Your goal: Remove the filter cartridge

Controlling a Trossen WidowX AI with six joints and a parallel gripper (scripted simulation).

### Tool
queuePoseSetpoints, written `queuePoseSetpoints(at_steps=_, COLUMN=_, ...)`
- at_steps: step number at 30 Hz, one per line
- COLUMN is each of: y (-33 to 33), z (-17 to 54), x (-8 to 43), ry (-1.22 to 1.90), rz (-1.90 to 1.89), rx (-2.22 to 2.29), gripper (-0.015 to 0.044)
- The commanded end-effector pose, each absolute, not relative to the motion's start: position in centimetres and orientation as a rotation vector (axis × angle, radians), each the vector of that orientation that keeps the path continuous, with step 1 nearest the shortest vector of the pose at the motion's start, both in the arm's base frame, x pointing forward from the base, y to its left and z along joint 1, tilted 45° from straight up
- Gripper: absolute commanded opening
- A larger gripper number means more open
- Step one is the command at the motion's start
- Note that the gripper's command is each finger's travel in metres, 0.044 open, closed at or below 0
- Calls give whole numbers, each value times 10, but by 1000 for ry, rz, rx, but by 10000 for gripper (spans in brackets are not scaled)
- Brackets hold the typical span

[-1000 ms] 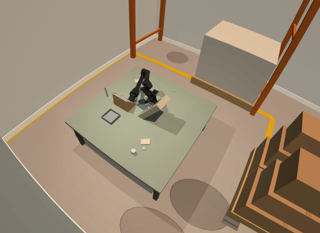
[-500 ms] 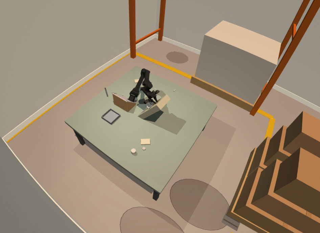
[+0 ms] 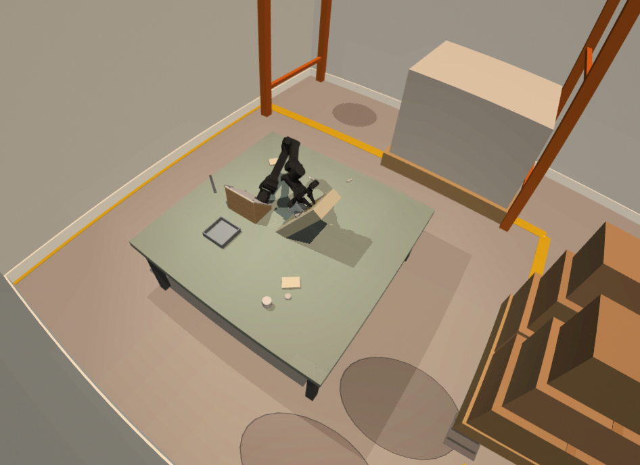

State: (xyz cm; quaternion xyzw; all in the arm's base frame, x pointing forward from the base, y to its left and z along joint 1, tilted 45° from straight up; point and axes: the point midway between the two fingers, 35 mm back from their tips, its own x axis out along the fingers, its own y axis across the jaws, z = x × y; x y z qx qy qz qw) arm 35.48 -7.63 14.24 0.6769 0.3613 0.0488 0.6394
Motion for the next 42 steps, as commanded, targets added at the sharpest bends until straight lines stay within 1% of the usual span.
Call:
queuePoseSetpoints(at_steps=1, y=-70, z=140, x=359, ry=860, rz=58, rx=1659, gripper=0)
queuePoseSetpoints(at_steps=18, y=-70, z=140, x=359, ry=930, rz=-211, rx=2199, gripper=0)
queuePoseSetpoints(at_steps=24, y=-70, z=139, x=360, ry=922, rz=-165, rx=2114, gripper=0)
queuePoseSetpoints(at_steps=42, y=-70, z=139, x=360, ry=922, rz=-165, rx=2114, gripper=0)
